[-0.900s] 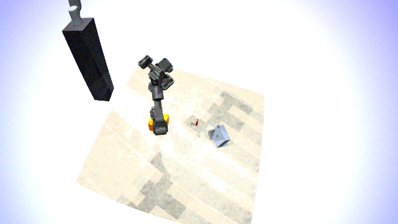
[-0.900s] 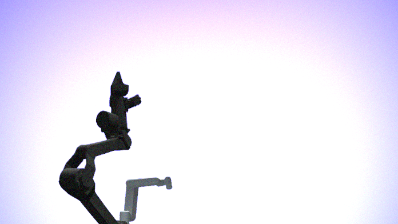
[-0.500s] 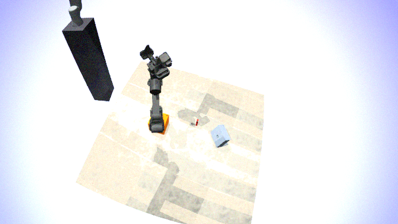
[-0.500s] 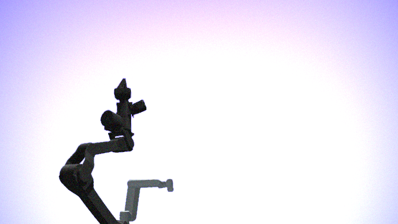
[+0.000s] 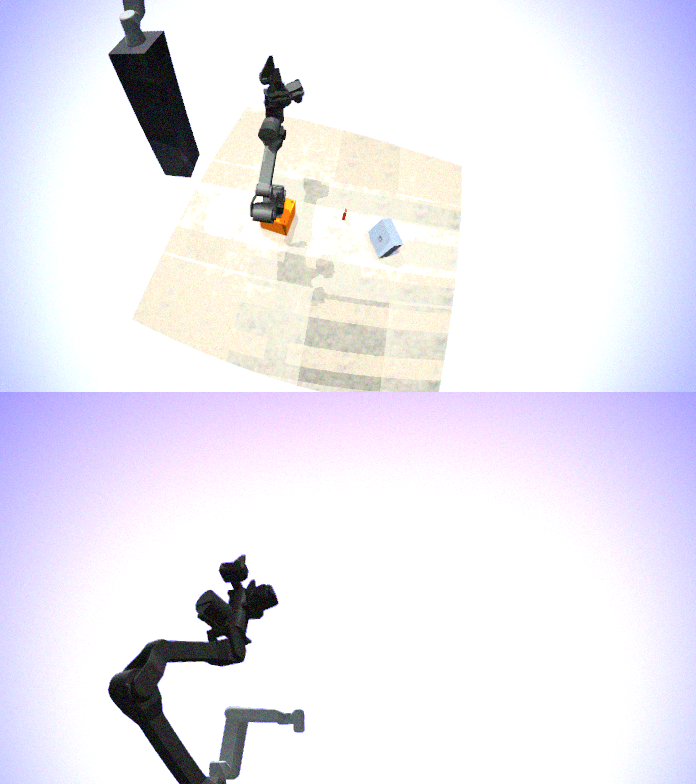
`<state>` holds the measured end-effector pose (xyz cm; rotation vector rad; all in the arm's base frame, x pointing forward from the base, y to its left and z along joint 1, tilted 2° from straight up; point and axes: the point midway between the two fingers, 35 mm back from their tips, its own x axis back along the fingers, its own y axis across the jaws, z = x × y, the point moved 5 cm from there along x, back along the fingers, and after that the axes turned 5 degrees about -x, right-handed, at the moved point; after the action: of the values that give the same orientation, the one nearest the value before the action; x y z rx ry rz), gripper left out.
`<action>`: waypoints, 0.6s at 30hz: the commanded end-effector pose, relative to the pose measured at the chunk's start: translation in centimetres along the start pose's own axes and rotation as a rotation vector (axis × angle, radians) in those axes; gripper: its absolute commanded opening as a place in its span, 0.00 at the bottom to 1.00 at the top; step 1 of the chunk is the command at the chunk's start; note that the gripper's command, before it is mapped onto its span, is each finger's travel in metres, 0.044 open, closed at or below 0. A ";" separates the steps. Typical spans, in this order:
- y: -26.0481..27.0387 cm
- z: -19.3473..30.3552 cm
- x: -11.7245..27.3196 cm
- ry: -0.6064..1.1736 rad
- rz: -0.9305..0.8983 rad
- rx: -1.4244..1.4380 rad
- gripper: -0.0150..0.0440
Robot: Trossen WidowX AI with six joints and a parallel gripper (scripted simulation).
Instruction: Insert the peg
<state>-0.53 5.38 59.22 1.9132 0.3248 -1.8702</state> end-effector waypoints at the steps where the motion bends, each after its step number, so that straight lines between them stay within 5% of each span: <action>1: -2.4 -1.8 0.1 -0.059 0.090 0.108 1.00; 18: -8.6 -9.7 2.2 -0.263 0.415 0.481 1.00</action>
<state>3.22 15.93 56.35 1.8186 -0.4872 -1.9767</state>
